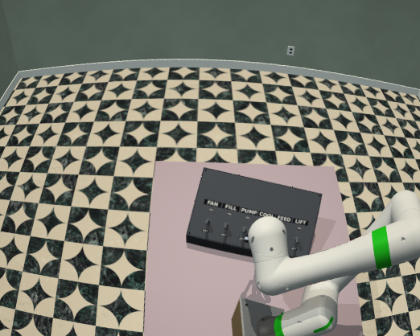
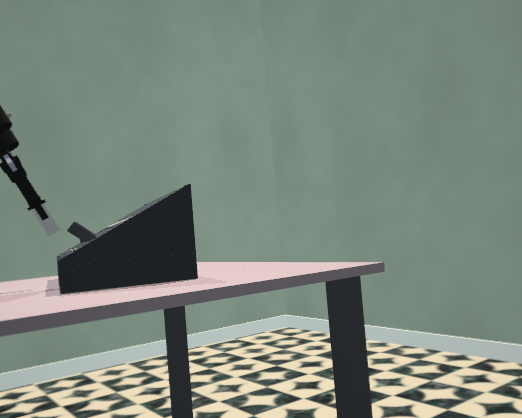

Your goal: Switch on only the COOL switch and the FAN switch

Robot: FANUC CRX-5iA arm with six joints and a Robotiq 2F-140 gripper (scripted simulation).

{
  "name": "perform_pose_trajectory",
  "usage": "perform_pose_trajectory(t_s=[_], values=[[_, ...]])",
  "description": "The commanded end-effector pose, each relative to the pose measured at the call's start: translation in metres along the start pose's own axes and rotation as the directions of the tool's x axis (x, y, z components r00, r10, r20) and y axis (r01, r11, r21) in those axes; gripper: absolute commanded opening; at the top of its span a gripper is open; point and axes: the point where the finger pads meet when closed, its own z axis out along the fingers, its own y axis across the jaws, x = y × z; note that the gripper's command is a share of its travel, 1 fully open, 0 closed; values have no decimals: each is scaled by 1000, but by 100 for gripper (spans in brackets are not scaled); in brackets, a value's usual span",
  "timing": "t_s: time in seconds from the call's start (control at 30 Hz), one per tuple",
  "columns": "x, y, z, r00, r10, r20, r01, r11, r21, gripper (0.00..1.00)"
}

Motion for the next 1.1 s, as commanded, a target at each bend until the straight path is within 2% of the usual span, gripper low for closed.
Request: perform_pose_trajectory(t_s=[0.0,0.4,1.07], values=[[1,0,8,1000,1,-1,-1,1000,0,0],[1,0,16,1000,1,-1,-1,1000,0,0],[1,0,16,1000,1,-1,-1,1000,0,0]])
